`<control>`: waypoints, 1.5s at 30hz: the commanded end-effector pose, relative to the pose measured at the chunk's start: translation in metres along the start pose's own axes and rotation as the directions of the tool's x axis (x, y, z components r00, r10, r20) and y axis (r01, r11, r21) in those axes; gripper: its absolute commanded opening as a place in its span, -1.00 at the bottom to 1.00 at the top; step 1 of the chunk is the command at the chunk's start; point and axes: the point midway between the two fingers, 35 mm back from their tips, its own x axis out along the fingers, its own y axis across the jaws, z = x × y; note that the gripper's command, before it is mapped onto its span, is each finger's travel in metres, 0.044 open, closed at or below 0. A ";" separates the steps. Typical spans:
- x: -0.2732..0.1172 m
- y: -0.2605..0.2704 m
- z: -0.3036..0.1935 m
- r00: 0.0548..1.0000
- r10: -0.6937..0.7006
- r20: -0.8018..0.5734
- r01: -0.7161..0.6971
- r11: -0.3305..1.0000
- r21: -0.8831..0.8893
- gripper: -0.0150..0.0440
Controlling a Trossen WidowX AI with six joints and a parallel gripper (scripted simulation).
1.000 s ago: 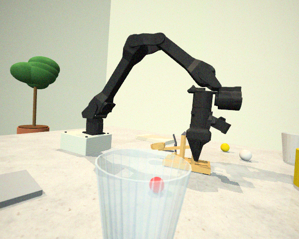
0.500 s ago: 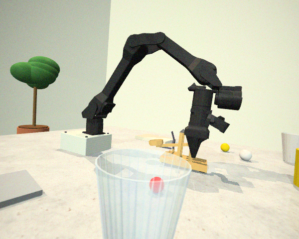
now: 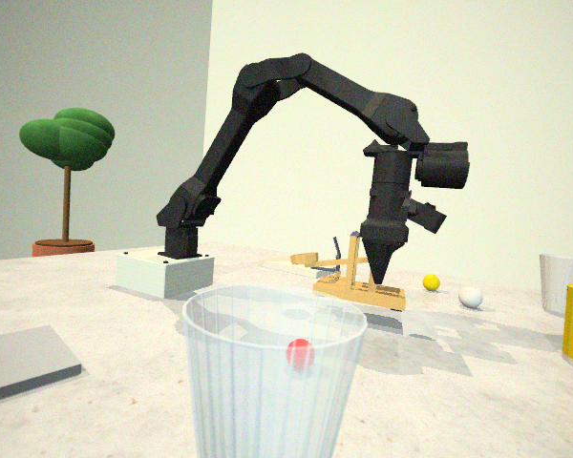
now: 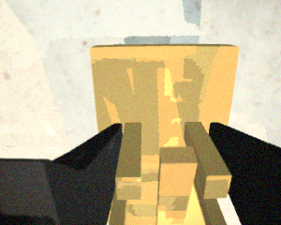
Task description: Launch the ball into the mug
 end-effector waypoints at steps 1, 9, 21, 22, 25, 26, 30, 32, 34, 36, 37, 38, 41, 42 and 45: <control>0.003 0.000 0.002 1.000 0.000 0.012 0.000 1.000 0.003 -0.49; 0.016 0.000 0.002 1.000 0.000 0.012 0.000 1.000 0.003 -0.49; 0.035 0.000 0.002 1.000 0.001 0.012 -0.001 1.000 0.004 -0.49; 0.037 0.000 0.002 1.000 0.001 0.012 -0.001 1.000 0.004 -0.49; 0.035 0.000 0.001 1.000 0.000 0.000 0.000 1.000 0.001 -0.49; 0.035 0.000 0.001 1.000 0.000 0.000 0.000 1.000 0.001 -0.49; 0.035 0.000 0.001 1.000 0.000 0.000 0.000 1.000 0.001 -0.31; 0.035 0.000 0.001 1.000 0.000 0.000 0.000 1.000 0.001 -0.14; 0.035 0.000 0.001 1.000 0.000 0.000 0.000 1.000 0.001 0.04; 0.035 0.000 0.001 1.000 0.000 0.000 0.000 1.000 0.001 0.22; 0.035 0.000 0.001 1.000 0.000 0.000 0.000 1.000 0.001 0.31; 0.035 0.000 0.001 1.000 0.000 0.000 0.000 1.000 0.001 0.40; 0.035 0.000 0.001 1.000 0.000 0.000 0.000 1.000 0.001 0.67; 0.035 0.000 0.001 1.000 0.000 0.000 0.000 1.000 0.001 0.75; 0.012 0.000 0.004 1.000 0.000 0.000 0.000 1.000 0.001 1.00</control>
